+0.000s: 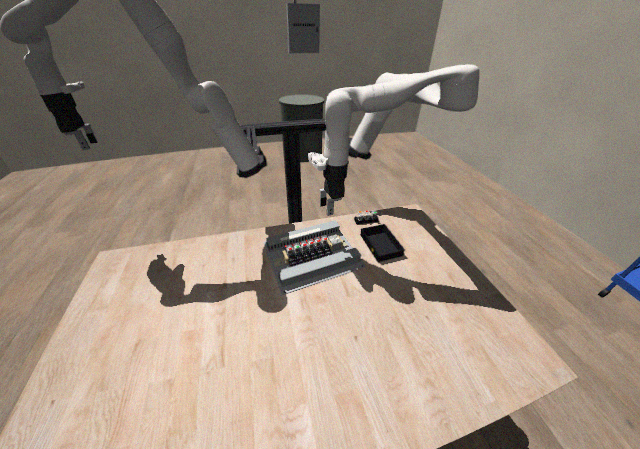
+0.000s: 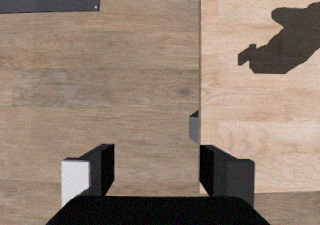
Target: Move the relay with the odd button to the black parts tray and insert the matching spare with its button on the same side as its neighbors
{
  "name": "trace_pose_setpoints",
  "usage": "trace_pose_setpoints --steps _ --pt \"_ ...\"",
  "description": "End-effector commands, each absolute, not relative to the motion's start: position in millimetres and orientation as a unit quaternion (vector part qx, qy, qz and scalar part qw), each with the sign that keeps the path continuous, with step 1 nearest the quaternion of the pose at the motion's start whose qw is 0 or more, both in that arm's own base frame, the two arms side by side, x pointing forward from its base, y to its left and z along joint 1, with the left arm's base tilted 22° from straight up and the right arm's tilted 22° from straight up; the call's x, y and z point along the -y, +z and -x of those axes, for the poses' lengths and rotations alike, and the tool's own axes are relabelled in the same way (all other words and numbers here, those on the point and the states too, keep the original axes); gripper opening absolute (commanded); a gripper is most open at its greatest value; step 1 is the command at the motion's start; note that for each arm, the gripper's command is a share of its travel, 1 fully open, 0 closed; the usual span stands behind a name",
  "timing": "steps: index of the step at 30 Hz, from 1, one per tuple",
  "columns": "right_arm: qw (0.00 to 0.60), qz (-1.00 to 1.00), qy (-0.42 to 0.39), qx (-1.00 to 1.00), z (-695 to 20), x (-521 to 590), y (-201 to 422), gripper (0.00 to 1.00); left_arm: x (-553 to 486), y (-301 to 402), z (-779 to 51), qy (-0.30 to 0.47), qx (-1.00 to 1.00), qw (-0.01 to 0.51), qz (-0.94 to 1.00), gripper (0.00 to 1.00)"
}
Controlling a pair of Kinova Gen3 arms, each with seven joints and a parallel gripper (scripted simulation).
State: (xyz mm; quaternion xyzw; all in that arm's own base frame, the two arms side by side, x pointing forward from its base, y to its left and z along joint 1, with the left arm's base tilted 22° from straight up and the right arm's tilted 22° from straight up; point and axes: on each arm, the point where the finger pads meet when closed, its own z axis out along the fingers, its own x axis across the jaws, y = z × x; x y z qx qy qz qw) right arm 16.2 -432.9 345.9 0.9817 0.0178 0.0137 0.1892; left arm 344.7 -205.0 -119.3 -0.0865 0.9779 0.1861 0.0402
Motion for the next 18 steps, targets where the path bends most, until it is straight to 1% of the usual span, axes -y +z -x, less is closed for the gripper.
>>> trace_pose_setpoints --steps 1,18 --pt "0.190 -0.982 0.014 -0.018 -16.2 433.0 346.5 1.00 205.6 -118.8 -345.2 0.185 -0.978 0.041 0.086 1.00" --pt "0.190 -0.982 0.014 -0.018 -16.2 433.0 346.5 1.00 207.6 -113.8 -345.4 0.186 -0.978 0.041 0.086 1.00"
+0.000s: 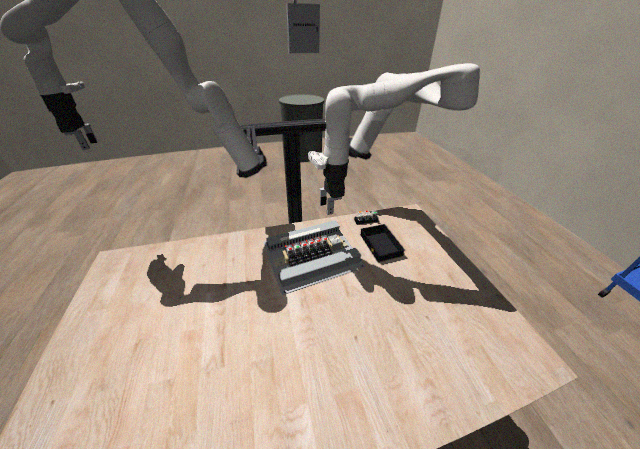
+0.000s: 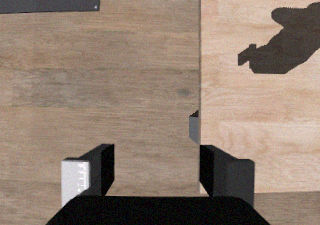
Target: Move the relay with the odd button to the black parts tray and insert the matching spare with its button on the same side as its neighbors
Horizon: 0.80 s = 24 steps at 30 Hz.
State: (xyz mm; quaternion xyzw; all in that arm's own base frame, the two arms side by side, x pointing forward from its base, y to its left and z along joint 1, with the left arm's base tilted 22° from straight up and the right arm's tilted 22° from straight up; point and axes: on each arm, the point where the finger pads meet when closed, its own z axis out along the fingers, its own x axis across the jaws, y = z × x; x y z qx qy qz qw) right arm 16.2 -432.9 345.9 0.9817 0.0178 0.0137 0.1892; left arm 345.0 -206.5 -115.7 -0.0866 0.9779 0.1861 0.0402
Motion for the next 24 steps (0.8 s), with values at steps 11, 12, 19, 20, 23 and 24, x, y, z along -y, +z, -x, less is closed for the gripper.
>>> trace_pose_setpoints --steps 11,12,19,20,23,24 --pt "0.190 -0.982 0.014 -0.018 -16.2 433.0 346.5 1.00 208.9 -110.7 -345.4 0.186 -0.978 0.041 0.086 1.00" --pt "0.190 -0.982 0.014 -0.018 -16.2 433.0 346.5 1.00 209.0 -110.4 -345.4 0.186 -0.978 0.041 0.086 1.00" --pt "0.190 -0.982 0.014 -0.018 -16.2 433.0 346.5 1.00 209.7 -108.6 -345.5 0.186 -0.978 0.041 0.086 1.00" --pt "0.190 -0.982 0.014 -0.018 -16.2 433.0 346.5 1.00 209.8 -108.4 -345.5 0.186 -0.978 0.041 0.086 1.00" --pt "0.190 -0.982 0.014 -0.018 -16.2 433.0 346.5 1.00 209.9 -108.1 -345.5 0.186 -0.978 0.041 0.086 1.00" --pt "0.190 -0.982 0.014 -0.018 -16.2 433.0 346.5 1.00 209.9 -108.0 -345.5 0.186 -0.978 0.041 0.086 1.00"
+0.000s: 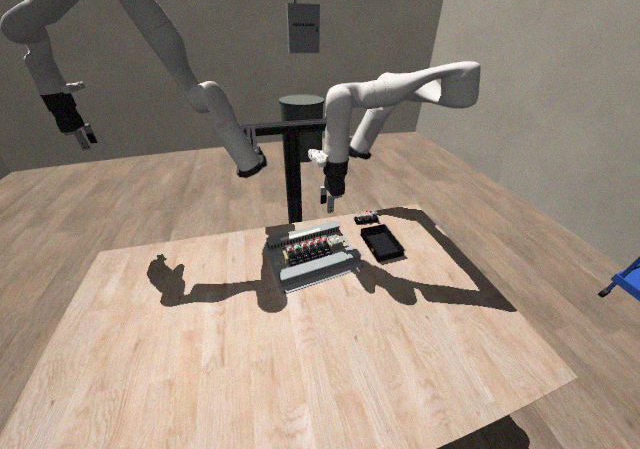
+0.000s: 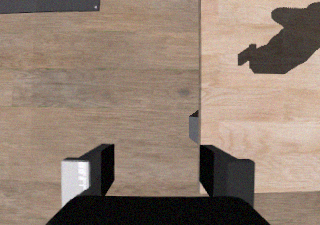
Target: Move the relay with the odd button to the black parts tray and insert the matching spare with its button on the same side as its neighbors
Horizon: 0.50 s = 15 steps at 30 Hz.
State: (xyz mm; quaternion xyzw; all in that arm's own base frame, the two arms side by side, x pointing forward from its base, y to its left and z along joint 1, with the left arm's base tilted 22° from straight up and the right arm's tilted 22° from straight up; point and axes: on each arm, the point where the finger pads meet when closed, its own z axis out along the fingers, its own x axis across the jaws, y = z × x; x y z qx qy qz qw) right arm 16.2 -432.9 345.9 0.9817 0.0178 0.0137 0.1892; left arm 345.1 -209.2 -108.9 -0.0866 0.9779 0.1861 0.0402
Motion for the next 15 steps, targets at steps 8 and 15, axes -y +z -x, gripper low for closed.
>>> trace_pose_setpoints --steps 8,15 --pt "0.190 -0.982 0.014 -0.018 -16.2 433.0 346.5 1.00 210.3 -107.1 -345.5 0.186 -0.978 0.041 0.086 1.00" --pt "0.190 -0.982 0.014 -0.018 -16.2 433.0 346.5 1.00 210.6 -106.3 -345.5 0.186 -0.978 0.041 0.086 1.00"
